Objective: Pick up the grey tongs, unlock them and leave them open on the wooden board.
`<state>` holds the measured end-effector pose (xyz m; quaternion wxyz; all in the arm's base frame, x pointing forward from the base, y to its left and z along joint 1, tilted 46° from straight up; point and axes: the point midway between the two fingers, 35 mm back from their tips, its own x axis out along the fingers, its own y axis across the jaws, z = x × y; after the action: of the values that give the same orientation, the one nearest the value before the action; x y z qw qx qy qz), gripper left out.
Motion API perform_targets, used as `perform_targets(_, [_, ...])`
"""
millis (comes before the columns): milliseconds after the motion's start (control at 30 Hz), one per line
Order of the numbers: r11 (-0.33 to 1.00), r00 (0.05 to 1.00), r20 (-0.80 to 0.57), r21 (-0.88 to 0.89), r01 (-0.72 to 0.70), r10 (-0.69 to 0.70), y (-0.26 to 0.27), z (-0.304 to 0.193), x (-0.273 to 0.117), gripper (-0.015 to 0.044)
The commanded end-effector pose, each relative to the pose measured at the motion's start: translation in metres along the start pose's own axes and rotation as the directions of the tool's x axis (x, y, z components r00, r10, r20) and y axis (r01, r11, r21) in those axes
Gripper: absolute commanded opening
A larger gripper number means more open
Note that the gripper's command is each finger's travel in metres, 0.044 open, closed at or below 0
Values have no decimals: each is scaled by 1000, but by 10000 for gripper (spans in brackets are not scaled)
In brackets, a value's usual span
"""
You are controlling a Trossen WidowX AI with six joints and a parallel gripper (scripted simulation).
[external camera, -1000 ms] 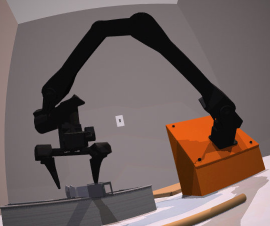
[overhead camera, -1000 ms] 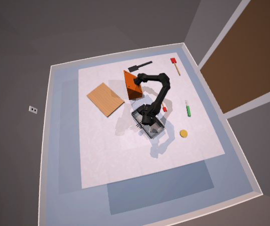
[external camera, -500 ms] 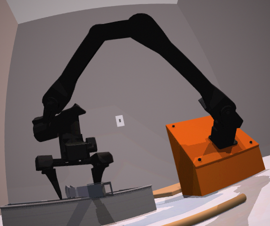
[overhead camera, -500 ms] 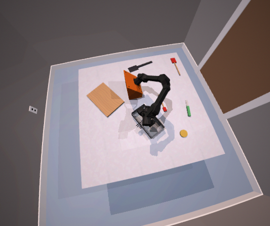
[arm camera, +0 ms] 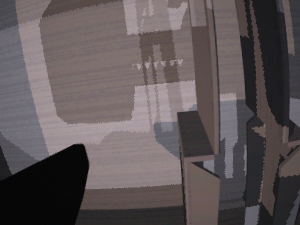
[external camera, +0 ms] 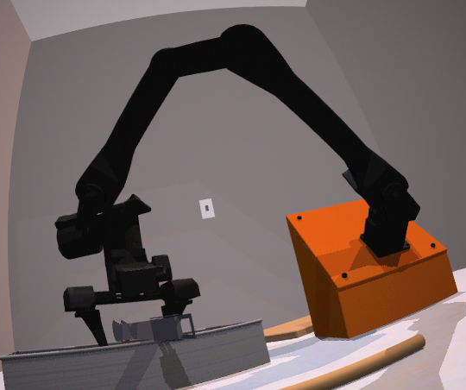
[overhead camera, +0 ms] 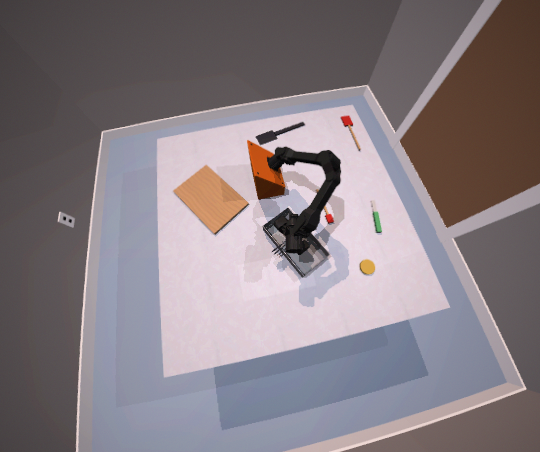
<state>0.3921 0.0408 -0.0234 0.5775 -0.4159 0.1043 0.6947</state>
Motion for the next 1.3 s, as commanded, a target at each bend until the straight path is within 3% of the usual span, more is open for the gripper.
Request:
perform_targets(0, [1000, 1000, 7, 5, 1, -1, 0, 2, 6, 440])
perform_targets(33, [1000, 1000, 7, 5, 1, -1, 0, 2, 6, 440])
perform_targets(433, [1000, 1000, 1, 0, -1, 1, 0, 0, 2, 125])
perform_targets(967, [1000, 1000, 1, 0, -1, 1, 0, 0, 2, 18])
perform_targets(1167, [1000, 1000, 1, 0, -1, 1, 0, 0, 0, -139])
perform_targets(1267, [1000, 1000, -3, 2, -2, 2, -2, -3, -22, -150])
